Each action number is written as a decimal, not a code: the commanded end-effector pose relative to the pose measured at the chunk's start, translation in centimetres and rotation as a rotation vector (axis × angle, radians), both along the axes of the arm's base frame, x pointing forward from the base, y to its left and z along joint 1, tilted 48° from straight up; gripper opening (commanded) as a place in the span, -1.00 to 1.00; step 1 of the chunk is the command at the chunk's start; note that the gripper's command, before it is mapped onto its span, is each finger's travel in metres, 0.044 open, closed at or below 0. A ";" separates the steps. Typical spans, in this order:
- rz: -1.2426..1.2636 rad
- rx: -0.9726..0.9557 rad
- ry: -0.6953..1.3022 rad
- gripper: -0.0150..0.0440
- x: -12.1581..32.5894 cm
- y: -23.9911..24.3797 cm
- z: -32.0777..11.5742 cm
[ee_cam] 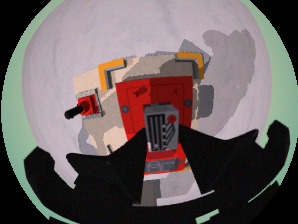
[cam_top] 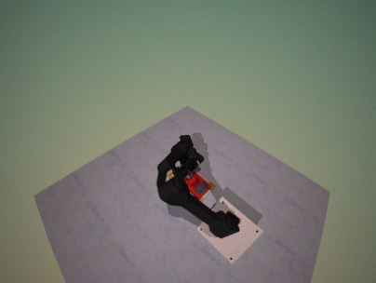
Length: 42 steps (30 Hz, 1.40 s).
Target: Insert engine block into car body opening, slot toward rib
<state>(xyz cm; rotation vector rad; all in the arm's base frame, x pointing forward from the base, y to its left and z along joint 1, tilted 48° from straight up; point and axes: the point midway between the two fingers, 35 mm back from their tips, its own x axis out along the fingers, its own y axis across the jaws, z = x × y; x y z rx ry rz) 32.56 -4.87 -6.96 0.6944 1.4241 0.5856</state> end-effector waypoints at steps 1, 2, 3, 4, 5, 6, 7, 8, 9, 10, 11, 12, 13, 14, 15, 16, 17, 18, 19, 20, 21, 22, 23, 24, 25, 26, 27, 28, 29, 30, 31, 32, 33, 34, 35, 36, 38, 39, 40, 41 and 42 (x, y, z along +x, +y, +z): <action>-0.004 0.005 0.001 0.05 0.0 0.1 0.0; -0.004 0.005 0.001 0.05 0.0 0.1 0.0; -0.004 0.005 0.001 0.05 0.0 0.1 0.0; -0.004 0.005 0.001 0.05 0.0 0.1 0.0; -0.004 0.005 0.001 0.05 0.0 0.1 -0.1; -0.004 0.005 0.001 0.05 0.0 0.1 -0.1; -0.004 0.005 0.001 0.05 0.0 0.2 -0.1; -0.004 0.005 0.001 0.05 0.0 0.2 -0.1; -0.004 0.005 0.001 0.05 0.0 0.2 -0.1; -0.004 0.005 0.001 0.05 0.0 0.2 -0.1; -0.004 0.005 0.001 0.05 0.0 0.2 -0.1; -0.004 0.005 0.001 0.05 0.0 0.2 -0.1; -0.004 0.005 0.001 0.05 0.0 0.2 -0.1; -0.004 0.005 0.001 0.05 0.0 0.2 -0.1; -0.004 0.005 0.001 0.05 0.0 0.2 -0.1; -0.004 0.005 0.001 0.05 0.0 0.2 -0.1; -0.004 0.005 0.001 0.05 0.0 0.3 -0.1; -0.004 0.005 0.001 0.05 0.0 0.3 -0.2; -0.004 0.005 0.001 0.05 0.0 0.3 -0.2; -0.004 0.005 0.001 0.05 0.0 0.3 -0.2; -0.004 0.005 0.001 0.05 0.0 0.3 -0.2; -0.004 0.005 0.001 0.05 0.0 0.3 -0.2; -0.004 0.005 0.001 0.05 0.0 0.3 -0.2; -0.004 0.005 0.001 0.05 0.0 0.3 -0.2; -0.004 0.005 0.001 0.05 0.0 0.3 -0.2; -0.004 0.005 0.001 0.05 0.0 0.3 -0.2; -0.004 0.005 0.001 0.05 0.0 0.4 -0.2; -0.004 0.005 0.001 0.05 0.0 0.4 -0.2; -0.004 0.005 0.001 0.05 0.0 0.4 -0.2; -0.004 0.005 0.001 0.05 0.0 0.4 -0.3; -0.004 0.005 0.001 0.05 0.0 0.4 -0.3; -0.004 0.005 0.001 0.05 0.0 0.4 -0.3; -0.004 0.005 0.001 0.05 0.0 0.4 -0.3; -0.004 0.005 0.001 0.05 0.0 0.4 -0.3; -0.004 0.005 0.001 0.05 0.0 0.4 -0.3; -0.004 0.005 0.001 0.05 0.0 0.4 -0.3; -0.004 0.005 0.001 0.05 0.0 0.5 -0.3; -0.004 0.005 0.001 0.05 0.0 0.5 -0.3; -0.004 0.005 0.001 0.05 0.0 0.5 -0.3; -0.004 0.005 0.001 0.05 0.0 0.5 -0.3; -0.004 0.005 0.001 0.05 0.1 0.5 -0.4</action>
